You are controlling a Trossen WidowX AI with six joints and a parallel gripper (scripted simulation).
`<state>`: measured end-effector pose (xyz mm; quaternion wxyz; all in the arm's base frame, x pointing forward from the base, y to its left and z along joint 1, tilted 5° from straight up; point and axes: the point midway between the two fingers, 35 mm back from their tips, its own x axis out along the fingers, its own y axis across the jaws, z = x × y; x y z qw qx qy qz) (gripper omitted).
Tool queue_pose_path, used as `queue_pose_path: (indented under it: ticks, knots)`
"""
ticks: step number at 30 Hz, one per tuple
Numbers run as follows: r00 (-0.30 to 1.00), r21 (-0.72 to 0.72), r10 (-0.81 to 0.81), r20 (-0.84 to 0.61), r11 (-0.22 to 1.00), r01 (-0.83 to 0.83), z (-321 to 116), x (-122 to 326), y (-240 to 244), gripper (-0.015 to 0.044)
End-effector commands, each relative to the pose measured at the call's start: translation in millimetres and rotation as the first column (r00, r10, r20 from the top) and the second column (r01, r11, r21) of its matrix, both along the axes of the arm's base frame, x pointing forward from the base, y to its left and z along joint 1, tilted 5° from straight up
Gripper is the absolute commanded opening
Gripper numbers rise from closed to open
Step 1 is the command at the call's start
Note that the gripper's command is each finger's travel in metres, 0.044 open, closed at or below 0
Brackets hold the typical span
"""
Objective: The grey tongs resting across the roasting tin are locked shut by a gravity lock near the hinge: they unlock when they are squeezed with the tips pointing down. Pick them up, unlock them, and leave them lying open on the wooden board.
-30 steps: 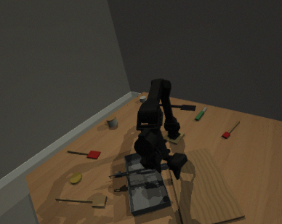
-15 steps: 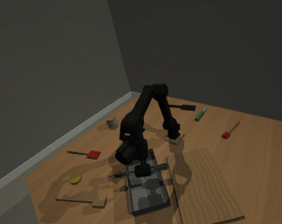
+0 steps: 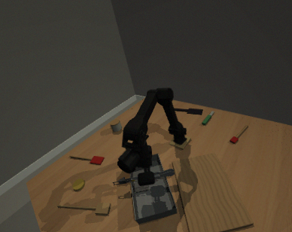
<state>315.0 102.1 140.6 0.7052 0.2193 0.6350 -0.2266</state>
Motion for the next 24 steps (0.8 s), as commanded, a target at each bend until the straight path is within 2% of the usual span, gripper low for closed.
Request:
queue_pose_path:
  ticks: [1,24]
  knots:
    - [1.000,-0.005,-0.006,-0.002,1.000,0.006,-7,1,-1,0.0440]
    - [1.000,-0.005,-0.006,-0.002,1.000,0.006,-44,5,-2,0.0440]
